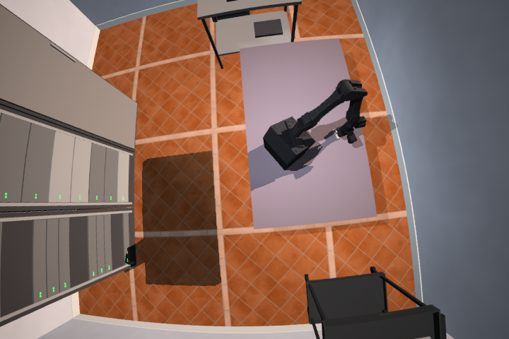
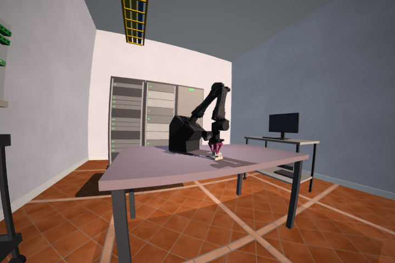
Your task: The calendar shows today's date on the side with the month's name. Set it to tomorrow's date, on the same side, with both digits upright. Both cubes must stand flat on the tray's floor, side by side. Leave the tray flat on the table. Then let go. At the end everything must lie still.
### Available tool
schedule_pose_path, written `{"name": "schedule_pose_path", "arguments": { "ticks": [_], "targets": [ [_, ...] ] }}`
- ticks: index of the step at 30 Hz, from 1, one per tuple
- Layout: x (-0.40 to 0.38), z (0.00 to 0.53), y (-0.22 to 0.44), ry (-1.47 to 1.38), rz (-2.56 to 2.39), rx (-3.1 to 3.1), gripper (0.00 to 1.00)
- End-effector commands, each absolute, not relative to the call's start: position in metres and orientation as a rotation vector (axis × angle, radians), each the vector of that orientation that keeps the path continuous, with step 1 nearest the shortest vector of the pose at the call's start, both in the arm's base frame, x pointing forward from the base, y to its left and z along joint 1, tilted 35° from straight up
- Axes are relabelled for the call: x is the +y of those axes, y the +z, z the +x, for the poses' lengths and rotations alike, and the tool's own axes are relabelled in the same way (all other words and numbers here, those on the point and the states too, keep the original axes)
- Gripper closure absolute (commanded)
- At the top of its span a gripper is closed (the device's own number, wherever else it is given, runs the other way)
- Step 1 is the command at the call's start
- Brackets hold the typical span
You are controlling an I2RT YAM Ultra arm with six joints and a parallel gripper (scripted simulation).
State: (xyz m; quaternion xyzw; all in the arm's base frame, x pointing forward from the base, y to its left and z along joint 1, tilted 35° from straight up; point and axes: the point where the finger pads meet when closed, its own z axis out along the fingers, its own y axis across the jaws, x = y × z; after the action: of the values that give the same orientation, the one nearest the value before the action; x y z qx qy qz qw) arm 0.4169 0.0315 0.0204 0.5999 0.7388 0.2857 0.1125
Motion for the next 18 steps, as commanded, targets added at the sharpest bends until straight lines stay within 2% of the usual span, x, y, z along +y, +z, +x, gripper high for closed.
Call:
{"name": "schedule_pose_path", "arguments": {
  "ticks": [1,18],
  "targets": [
    [0.0306,0.4235,0.0168,0.826,1.765,2.157,0.73],
    [0.0306,0.4203,0.0085,0.811,1.784,2.168,0.73]
  ]
}}
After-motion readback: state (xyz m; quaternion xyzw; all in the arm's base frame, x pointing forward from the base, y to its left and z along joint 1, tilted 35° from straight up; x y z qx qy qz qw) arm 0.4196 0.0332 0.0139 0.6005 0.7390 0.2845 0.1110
